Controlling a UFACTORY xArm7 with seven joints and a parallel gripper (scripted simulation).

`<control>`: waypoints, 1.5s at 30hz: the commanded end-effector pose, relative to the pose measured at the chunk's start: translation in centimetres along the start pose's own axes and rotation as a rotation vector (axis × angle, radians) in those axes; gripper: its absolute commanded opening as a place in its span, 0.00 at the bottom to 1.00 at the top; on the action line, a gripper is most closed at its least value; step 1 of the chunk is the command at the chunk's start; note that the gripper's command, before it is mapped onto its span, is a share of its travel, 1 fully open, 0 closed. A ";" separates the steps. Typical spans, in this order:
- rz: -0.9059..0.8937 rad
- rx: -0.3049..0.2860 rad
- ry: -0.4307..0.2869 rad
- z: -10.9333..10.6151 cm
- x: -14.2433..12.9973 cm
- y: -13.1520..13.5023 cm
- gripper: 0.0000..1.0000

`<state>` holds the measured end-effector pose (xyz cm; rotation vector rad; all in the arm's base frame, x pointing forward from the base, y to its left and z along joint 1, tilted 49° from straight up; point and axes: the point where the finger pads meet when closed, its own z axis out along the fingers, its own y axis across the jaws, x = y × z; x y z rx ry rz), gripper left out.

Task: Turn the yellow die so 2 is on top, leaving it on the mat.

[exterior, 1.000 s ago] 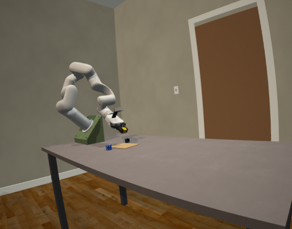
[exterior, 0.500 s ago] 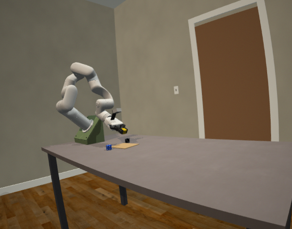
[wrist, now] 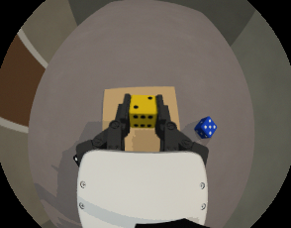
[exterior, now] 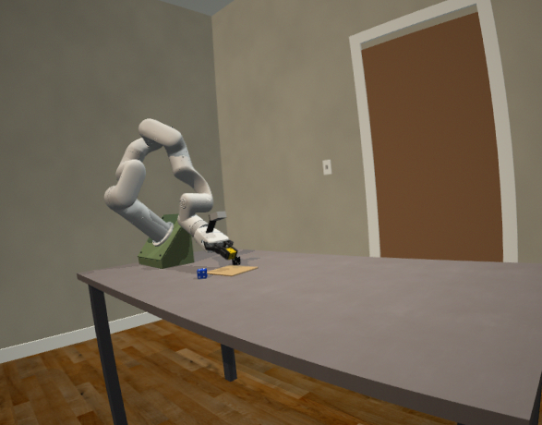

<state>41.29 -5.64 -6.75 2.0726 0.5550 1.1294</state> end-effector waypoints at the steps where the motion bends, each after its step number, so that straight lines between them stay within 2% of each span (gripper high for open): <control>1: 0.002 0.001 0.006 0.7 -0.8 -0.1 0.27; 11: 0.002 0.001 0.006 1.5 -2.3 -0.1 0.27; 45: 0.002 0.001 0.006 1.5 -2.3 -0.1 0.27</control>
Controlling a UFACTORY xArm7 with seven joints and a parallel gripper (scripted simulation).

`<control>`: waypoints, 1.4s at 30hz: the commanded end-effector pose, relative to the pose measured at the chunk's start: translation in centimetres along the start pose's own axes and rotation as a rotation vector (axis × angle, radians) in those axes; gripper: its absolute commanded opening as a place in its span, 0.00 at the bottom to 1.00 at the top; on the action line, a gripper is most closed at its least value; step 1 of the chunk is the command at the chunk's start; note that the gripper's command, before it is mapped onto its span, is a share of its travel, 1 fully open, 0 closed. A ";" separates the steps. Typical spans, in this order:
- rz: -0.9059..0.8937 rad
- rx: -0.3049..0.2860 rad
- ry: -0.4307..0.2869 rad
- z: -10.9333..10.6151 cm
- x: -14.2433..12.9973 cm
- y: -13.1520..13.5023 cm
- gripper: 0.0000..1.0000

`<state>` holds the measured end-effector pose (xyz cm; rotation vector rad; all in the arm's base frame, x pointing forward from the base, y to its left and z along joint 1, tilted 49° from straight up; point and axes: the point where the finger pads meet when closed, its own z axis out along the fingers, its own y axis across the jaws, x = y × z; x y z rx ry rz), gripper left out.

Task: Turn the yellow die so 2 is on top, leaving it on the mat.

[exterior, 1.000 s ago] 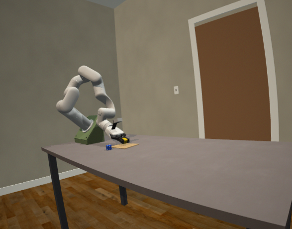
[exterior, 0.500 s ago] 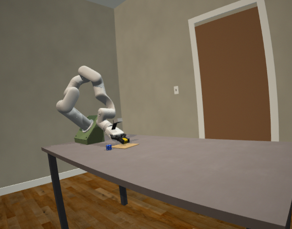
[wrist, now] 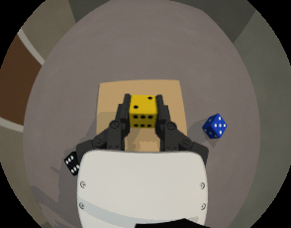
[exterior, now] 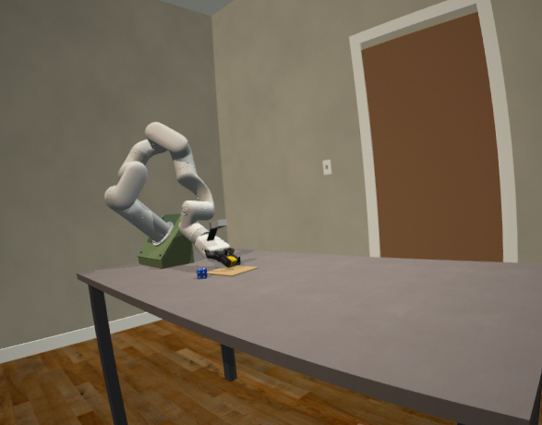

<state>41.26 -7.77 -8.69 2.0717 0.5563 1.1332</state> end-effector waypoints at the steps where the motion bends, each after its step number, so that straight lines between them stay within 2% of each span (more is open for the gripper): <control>1: 0.002 0.001 0.003 0.0 0.2 -0.1 0.27; 42: 0.002 0.001 0.003 0.5 -0.8 -0.1 0.27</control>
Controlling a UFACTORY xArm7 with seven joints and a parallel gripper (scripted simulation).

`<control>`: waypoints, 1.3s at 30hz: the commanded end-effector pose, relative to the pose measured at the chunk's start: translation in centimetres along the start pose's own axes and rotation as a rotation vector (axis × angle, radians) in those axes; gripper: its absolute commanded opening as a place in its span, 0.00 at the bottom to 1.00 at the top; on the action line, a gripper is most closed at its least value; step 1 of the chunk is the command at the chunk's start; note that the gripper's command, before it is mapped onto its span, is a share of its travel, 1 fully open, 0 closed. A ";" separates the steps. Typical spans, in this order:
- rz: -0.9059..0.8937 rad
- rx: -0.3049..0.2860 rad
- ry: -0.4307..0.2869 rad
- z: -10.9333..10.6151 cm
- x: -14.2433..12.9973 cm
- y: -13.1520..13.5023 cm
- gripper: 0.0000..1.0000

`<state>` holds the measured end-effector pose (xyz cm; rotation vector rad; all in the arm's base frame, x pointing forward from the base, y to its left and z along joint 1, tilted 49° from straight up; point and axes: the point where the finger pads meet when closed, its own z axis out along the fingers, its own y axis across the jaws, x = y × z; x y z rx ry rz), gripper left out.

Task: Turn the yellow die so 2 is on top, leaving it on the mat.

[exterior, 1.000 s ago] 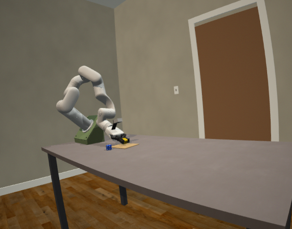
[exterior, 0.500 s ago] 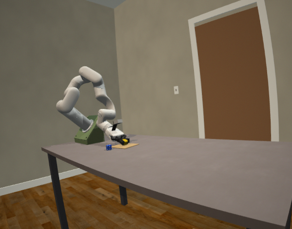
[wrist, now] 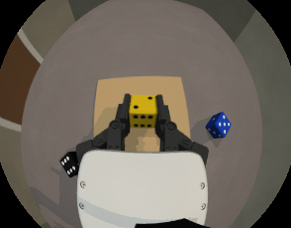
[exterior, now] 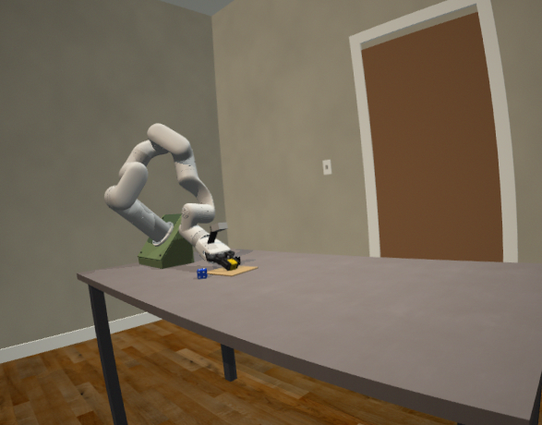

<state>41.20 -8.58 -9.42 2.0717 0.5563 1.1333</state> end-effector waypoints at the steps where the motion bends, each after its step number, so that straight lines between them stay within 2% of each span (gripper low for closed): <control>1: 0.002 0.001 0.003 0.0 0.1 -0.1 0.27; 27: 0.002 0.001 0.003 0.0 0.1 -0.1 0.27; 28: 0.002 0.001 0.003 0.0 0.1 -0.1 0.31; 32: 0.002 0.001 0.003 0.0 0.1 -0.1 0.31; 33: 0.002 0.001 0.003 0.0 0.1 -0.1 0.35; 35: 0.002 0.001 0.003 0.0 0.1 -0.1 0.35; 36: 0.002 0.001 0.003 0.0 0.1 -0.1 0.39; 38: 0.002 0.001 0.003 0.0 0.1 -0.1 0.39; 39: 0.002 0.001 0.003 0.0 0.1 -0.1 0.43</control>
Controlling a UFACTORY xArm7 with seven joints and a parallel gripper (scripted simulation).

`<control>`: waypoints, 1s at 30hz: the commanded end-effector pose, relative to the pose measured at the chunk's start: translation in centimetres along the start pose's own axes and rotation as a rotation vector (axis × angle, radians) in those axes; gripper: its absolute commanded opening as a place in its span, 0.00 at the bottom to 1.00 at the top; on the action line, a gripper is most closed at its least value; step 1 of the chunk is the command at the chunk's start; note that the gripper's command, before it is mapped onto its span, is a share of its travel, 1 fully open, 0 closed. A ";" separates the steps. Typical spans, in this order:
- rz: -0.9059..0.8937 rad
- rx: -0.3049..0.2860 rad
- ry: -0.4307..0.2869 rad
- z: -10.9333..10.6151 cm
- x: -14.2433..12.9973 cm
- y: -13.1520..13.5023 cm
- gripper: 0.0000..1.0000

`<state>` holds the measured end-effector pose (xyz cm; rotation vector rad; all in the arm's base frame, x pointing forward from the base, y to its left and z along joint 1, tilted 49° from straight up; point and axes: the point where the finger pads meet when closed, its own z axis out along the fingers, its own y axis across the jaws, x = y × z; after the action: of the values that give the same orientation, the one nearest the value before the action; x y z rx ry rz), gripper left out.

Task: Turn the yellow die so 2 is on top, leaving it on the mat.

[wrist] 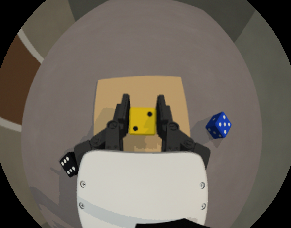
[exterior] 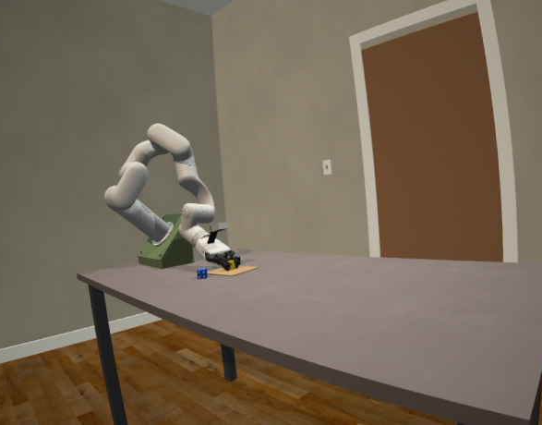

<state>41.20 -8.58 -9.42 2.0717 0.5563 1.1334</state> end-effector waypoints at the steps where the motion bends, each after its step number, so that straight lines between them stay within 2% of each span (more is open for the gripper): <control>1: 0.002 0.001 0.002 0.0 0.1 -0.1 0.43; 2: 0.002 0.001 0.002 0.0 0.1 -0.1 0.43; 3: 0.002 0.001 0.002 0.0 0.1 -0.1 0.47; 30: 0.002 0.001 0.002 0.0 0.1 -0.1 0.47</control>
<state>41.20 -8.59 -9.42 2.0717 0.5563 1.1333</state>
